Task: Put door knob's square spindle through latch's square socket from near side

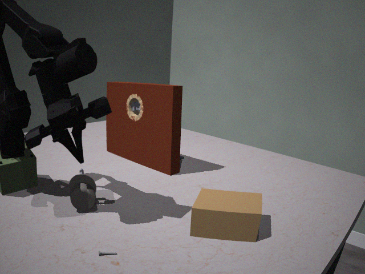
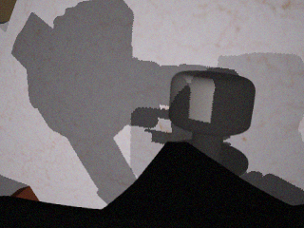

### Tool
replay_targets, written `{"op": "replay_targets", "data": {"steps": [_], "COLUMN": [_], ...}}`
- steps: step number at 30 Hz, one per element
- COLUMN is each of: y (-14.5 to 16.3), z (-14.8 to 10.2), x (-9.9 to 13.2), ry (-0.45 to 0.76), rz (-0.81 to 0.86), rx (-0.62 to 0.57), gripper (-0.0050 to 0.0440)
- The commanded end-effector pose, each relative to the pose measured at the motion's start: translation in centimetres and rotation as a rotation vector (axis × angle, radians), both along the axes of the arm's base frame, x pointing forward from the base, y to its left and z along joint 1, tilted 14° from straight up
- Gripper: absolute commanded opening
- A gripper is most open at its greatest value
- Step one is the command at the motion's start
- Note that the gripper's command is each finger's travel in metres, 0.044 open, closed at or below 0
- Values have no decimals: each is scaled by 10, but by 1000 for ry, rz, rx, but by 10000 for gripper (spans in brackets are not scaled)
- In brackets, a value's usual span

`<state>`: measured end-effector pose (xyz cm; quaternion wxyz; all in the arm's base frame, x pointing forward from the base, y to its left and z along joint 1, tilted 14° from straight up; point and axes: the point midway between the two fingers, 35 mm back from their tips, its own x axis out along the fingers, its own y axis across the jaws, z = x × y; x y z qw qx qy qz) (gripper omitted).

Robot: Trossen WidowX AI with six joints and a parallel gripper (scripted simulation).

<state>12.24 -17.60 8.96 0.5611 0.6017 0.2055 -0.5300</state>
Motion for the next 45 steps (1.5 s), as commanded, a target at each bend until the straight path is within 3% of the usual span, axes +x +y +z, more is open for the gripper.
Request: {"op": "replay_targets", "data": {"steps": [1, 5, 8, 10, 25, 45], "y": [0, 0, 0, 0, 2, -5], "z": [0, 0, 0, 0, -2, -25], "x": [0, 0, 0, 0, -2, 0], "ry": [0, 0, 0, 0, 5, 5], "rz": [0, 0, 0, 0, 10, 10], "rx": [0, 0, 0, 0, 0, 0], "gripper": [0, 0, 72, 72, 432, 440]}}
